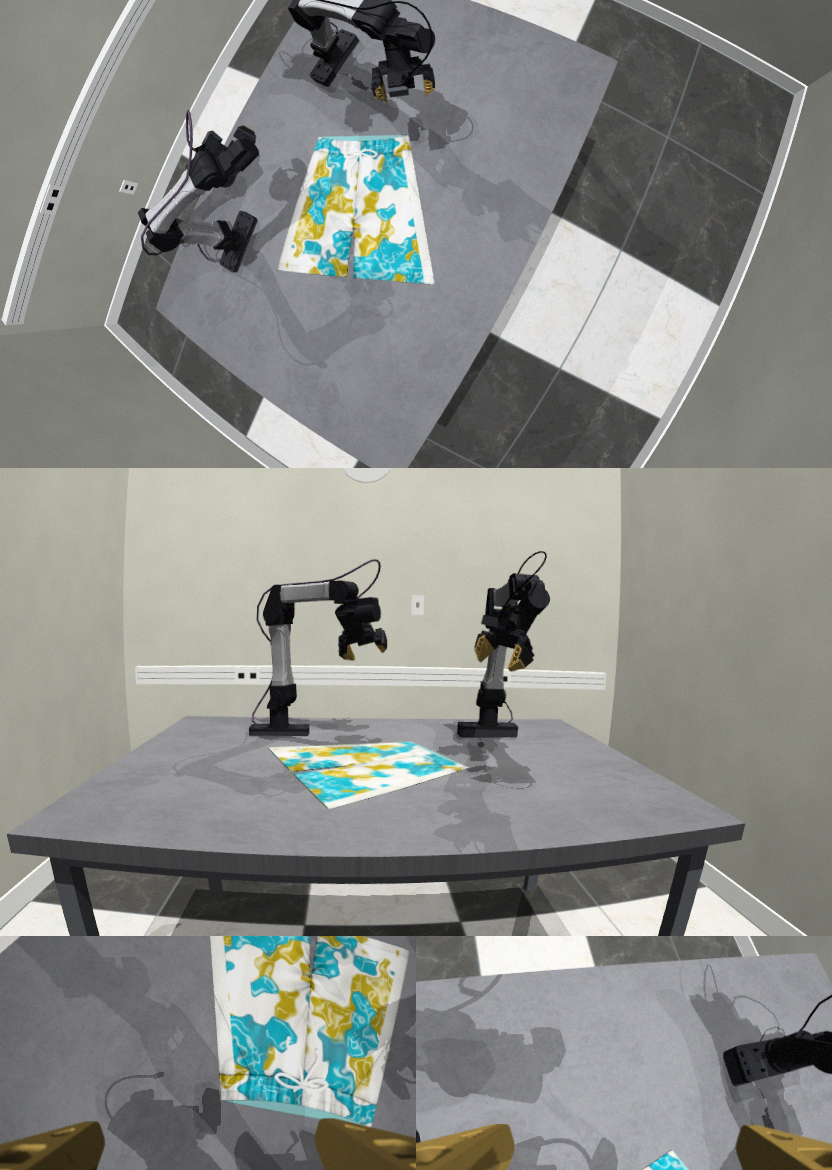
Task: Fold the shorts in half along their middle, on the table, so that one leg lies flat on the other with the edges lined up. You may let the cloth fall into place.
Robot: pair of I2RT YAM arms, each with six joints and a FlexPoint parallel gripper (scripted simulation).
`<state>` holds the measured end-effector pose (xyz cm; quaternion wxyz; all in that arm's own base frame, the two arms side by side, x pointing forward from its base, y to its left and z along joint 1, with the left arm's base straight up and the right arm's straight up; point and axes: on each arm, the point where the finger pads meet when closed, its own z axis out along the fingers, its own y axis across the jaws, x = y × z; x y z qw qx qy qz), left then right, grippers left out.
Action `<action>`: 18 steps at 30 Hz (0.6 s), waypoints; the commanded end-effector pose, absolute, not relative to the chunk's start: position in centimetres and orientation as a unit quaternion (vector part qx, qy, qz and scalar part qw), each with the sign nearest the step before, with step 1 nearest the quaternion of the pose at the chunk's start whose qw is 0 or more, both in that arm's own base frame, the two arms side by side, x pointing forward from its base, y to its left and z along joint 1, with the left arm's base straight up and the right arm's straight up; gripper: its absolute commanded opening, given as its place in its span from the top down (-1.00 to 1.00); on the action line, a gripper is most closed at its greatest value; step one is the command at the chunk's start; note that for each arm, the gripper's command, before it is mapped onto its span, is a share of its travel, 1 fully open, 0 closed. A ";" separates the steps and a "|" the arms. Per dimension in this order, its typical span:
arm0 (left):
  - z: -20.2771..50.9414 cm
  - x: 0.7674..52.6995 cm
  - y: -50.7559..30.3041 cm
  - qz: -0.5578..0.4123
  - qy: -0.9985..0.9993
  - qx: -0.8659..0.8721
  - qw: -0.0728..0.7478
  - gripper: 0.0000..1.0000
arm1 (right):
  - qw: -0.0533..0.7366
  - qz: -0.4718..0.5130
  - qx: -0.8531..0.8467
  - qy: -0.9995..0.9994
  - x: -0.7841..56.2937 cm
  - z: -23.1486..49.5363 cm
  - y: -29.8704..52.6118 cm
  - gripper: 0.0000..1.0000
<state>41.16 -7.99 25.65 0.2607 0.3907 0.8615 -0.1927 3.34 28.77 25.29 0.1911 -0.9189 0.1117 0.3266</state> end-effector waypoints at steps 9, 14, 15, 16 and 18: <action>26.2 41.1 -8.0 -0.190 0.859 0.393 0.269 -1.00 | 0.197 0.325 -0.918 0.110 3.3 25.6 28.8 -1.00; 26.2 41.1 -8.0 -0.190 0.859 0.393 0.269 -1.00 | 0.197 0.325 -0.918 0.110 3.3 25.6 28.8 -1.00; 26.2 41.1 -8.0 -0.190 0.859 0.393 0.269 -1.00 | 0.197 0.325 -0.918 0.110 3.3 25.6 28.8 -1.00; 26.2 41.1 -8.0 -0.190 0.859 0.393 0.269 -1.00 | 0.197 0.325 -0.918 0.110 3.3 25.6 28.8 -1.00; 24.2 40.9 -8.9 -0.201 0.866 0.392 0.237 -0.14 | 0.194 0.315 -0.921 0.124 3.8 25.0 28.3 -0.14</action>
